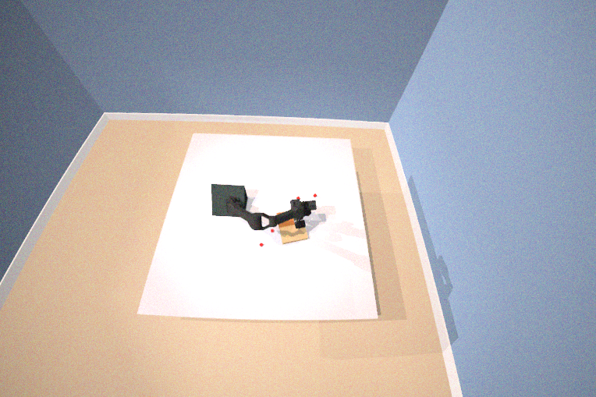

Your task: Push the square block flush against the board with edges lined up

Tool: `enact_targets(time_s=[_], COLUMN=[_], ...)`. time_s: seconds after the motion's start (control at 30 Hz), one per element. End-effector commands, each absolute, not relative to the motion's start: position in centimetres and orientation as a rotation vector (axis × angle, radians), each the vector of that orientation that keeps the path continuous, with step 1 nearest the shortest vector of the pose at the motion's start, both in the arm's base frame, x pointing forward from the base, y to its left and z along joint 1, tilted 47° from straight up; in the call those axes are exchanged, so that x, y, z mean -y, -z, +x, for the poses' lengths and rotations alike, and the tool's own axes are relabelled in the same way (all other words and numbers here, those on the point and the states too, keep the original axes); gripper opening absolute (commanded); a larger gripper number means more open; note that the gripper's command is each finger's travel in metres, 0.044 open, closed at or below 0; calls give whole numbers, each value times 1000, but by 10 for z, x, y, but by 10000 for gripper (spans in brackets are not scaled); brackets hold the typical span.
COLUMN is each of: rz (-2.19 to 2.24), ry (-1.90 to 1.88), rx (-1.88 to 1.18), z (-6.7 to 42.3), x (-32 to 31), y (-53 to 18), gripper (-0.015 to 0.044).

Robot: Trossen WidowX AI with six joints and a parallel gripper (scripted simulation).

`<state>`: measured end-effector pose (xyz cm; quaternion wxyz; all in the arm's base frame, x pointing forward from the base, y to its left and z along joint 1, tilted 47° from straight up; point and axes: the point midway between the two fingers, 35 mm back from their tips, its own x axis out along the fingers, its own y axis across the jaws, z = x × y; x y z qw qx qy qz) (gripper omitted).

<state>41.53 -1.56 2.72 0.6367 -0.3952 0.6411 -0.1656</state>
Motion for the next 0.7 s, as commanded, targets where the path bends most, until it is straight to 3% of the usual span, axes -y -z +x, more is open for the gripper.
enact_targets(time_s=[0.0, 0.67], rz=[-913, -912], ry=[376, 376], rx=[-1478, -1477], z=[421, 448], x=[14, 5], y=[-21, -15], gripper=[0, 0])
